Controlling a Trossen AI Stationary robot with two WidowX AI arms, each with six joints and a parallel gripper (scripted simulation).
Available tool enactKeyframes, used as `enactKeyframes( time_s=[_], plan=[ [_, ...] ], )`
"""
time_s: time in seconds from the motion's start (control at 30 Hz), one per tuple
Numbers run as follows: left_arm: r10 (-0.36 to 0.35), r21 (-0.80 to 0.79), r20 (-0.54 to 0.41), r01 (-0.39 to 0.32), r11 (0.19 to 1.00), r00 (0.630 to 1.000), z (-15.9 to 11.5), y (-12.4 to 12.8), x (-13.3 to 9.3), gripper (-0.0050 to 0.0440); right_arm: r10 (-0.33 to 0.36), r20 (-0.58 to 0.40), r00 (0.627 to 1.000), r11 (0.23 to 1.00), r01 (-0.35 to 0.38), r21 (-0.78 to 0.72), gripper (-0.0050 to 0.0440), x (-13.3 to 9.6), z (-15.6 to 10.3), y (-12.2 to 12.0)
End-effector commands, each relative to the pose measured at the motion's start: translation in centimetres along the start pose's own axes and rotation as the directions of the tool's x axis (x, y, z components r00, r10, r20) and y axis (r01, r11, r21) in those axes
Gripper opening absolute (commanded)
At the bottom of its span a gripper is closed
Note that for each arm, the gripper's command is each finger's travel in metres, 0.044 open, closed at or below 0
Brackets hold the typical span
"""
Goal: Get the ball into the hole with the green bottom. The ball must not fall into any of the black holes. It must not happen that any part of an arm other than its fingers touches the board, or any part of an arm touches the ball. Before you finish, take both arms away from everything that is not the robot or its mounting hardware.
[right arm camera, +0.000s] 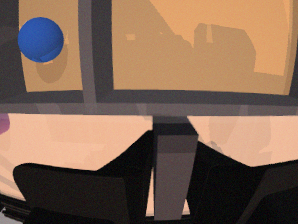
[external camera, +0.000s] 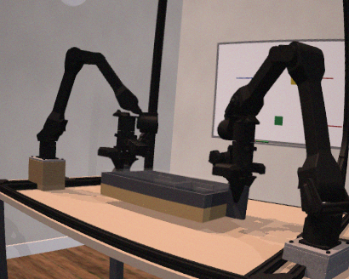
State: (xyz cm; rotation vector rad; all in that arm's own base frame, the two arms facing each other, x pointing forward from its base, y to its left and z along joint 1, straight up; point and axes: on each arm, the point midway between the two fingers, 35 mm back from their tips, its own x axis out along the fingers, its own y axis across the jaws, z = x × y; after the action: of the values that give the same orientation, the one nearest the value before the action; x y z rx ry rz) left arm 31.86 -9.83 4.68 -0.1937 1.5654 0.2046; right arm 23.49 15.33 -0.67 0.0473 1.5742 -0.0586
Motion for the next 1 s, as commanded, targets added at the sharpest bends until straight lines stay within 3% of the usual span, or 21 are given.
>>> enactKeyframes(
  time_s=[0.0, 0.3, 0.53, 0.97],
  plan=[
    [-0.011, 0.002, 0.003, 0.011, 1.0, 1.0, -0.1, -0.1, -1.2, 0.002, 0.011, 0.004, 1.0, 1.0, -0.011, 0.001, 0.002, -1.3, 0.1, 0.2],
    [-0.014, 0.002, 0.005, 0.014, 1.0, 1.0, -0.1, -0.1, -1.5, 0.002, 0.014, 0.002, 1.0, 1.0, -0.014, 0.001, 0.002, -1.6, 0.1, 0.1],
    [-0.017, 0.003, 0.051, 0.016, 1.0, 0.999, -0.3, -0.1, -0.5, 0.002, 0.017, -0.044, 0.999, 1.0, -0.016, 0.002, 0.002, -2.6, 0.3, 0.1],
    [-0.009, 0.002, -0.006, 0.009, 1.0, 1.0, -0.1, -0.1, -1.8, 0.002, 0.009, 0.013, 1.0, 1.0, -0.009, 0.001, 0.002, -1.4, 0.1, 0.2]
  ],
)
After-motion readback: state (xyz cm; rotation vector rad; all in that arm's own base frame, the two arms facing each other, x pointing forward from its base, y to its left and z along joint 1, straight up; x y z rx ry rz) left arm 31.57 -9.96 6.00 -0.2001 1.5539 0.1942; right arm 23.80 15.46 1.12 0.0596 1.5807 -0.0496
